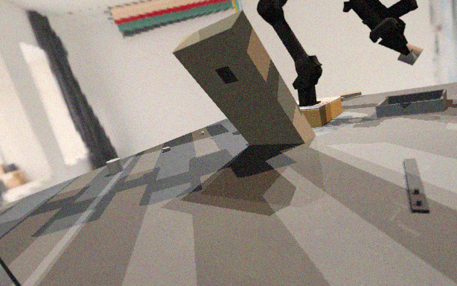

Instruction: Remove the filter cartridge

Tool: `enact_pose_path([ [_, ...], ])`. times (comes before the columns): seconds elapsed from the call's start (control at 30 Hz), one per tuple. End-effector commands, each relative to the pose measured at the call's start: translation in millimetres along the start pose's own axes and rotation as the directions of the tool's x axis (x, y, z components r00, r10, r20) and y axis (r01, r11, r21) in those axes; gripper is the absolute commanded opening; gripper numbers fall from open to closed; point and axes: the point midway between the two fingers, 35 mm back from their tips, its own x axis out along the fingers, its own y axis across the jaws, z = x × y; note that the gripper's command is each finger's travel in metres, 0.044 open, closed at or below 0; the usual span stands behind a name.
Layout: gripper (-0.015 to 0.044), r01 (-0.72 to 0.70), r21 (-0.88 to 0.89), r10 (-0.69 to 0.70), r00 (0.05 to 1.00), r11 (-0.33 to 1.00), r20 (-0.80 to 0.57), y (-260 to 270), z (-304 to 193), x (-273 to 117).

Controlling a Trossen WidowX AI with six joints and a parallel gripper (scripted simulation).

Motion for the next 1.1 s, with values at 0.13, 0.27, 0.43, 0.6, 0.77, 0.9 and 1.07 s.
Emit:
enact_pose_path([
  [0.13, 0.0000, -0.056, -0.093, 0.056, 0.998, 0.994, -0.002, 31.0, -18.7, 19.2],
  [0.27, 0.0000, -0.081, -0.136, 0.081, 0.997, 0.987, -0.005, 44.2, -28.0, 26.3],
  [0.43, 0.0000, -0.083, -0.138, 0.083, 0.997, 0.987, -0.005, 45.3, -33.0, 38.7],
  [0.6, 0.0000, -0.083, -0.138, 0.083, 0.997, 0.987, -0.005, 45.8, -44.6, 62.0],
  [0.77, 0.0000, -0.083, -0.138, 0.083, 0.997, 0.987, -0.006, 45.6, -59.1, 82.4],
  [0.9, 0.0000, -0.083, -0.138, 0.083, 0.997, 0.987, -0.006, 45.3, -67.1, 91.4],
  [1.07, 0.0105, -0.087, -0.144, 0.086, 0.996, 0.986, -0.012, 45.9, -64.6, 88.1],
])
